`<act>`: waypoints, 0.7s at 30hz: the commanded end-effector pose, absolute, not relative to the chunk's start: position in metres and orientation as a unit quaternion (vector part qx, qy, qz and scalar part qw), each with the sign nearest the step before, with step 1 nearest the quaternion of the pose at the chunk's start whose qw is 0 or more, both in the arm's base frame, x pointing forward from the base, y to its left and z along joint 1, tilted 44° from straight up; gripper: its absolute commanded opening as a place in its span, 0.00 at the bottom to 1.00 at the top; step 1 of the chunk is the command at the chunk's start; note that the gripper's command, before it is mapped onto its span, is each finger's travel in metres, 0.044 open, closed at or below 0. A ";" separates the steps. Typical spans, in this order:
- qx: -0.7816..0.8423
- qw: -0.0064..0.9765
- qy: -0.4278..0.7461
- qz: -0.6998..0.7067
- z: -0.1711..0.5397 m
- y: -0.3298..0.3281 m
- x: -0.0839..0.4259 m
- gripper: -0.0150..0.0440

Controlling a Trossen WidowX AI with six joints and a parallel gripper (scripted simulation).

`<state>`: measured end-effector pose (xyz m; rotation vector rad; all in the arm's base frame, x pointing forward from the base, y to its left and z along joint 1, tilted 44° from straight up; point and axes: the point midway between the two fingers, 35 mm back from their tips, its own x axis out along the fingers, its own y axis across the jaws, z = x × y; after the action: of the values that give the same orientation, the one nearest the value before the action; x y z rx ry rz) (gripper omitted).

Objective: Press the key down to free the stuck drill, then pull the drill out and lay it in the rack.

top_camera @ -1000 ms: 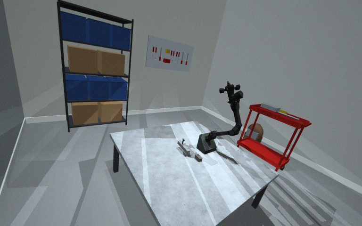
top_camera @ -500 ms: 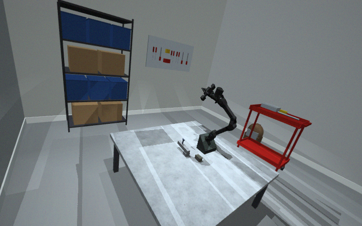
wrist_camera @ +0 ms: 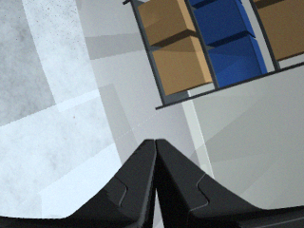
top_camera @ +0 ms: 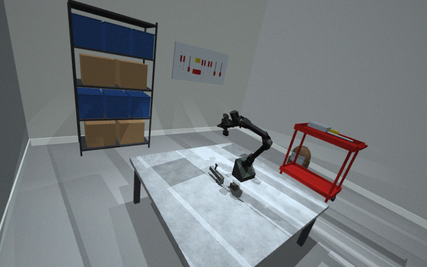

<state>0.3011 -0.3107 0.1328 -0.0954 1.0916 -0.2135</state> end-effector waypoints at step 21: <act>0.223 0.635 0.676 0.301 -0.015 -0.049 0.291 0.25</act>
<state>0.2955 -0.0597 -0.0128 0.4675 1.5265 0.6501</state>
